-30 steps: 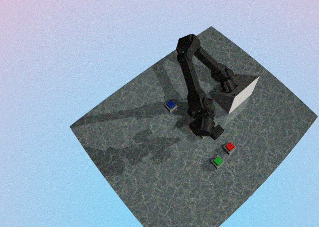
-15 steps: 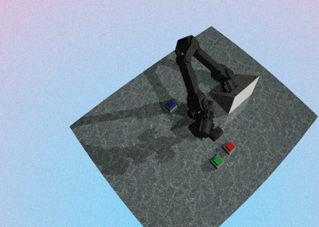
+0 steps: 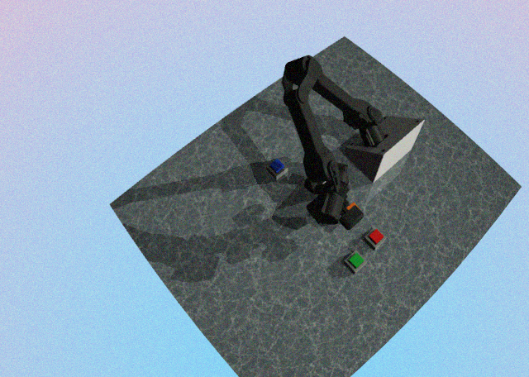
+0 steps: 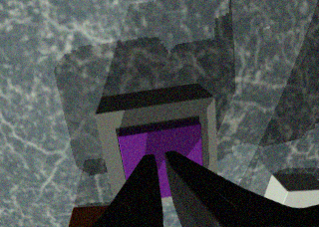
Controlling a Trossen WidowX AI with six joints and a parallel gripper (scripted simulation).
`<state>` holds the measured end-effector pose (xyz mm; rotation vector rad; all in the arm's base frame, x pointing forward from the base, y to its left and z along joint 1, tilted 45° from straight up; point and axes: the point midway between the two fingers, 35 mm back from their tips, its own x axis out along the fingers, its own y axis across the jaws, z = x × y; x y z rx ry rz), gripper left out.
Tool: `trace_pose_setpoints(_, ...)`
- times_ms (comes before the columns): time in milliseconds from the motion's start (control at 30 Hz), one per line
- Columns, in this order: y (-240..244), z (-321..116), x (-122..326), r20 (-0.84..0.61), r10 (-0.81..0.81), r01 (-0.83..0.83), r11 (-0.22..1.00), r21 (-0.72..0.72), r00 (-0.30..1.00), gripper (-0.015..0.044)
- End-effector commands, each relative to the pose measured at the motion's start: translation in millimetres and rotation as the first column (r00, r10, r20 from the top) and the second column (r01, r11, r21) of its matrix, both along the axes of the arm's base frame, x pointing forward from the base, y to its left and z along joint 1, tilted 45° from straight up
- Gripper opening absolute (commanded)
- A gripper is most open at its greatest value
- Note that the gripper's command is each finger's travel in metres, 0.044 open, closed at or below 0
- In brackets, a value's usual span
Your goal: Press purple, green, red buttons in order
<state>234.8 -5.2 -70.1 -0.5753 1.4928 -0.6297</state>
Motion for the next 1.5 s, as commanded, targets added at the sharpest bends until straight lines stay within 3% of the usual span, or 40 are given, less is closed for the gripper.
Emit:
trace_pose_setpoints(0, -2.4, -0.7, -1.6, -0.007, 0.005, -0.005, 1.000, -0.007, 1.000, 0.0020)
trace_pose_setpoints(433, -0.1, 0.1, -0.6, -0.002, 0.000, 0.000, 1.000, -0.001, 1.000, 0.0020)
trace_pose_setpoints(733, 24.4, 25.7, -0.3, -0.007, 0.005, -0.005, 1.000, -0.005, 1.000, 0.0020)
trace_pose_setpoints(900, 64.6, 66.0, 0.9, -0.008, 0.005, -0.005, 1.000, -0.002, 1.000, 0.0020)
trace_pose_setpoints(1067, 66.3, 68.0, 0.7, -0.008, 0.005, -0.005, 1.000, -0.002, 1.000, 0.0020)
trace_pose_setpoints(1467, 156.9, -8.8, 51.8, -0.002, 0.005, -0.005, 1.000, 0.008, 1.000, 0.0020)
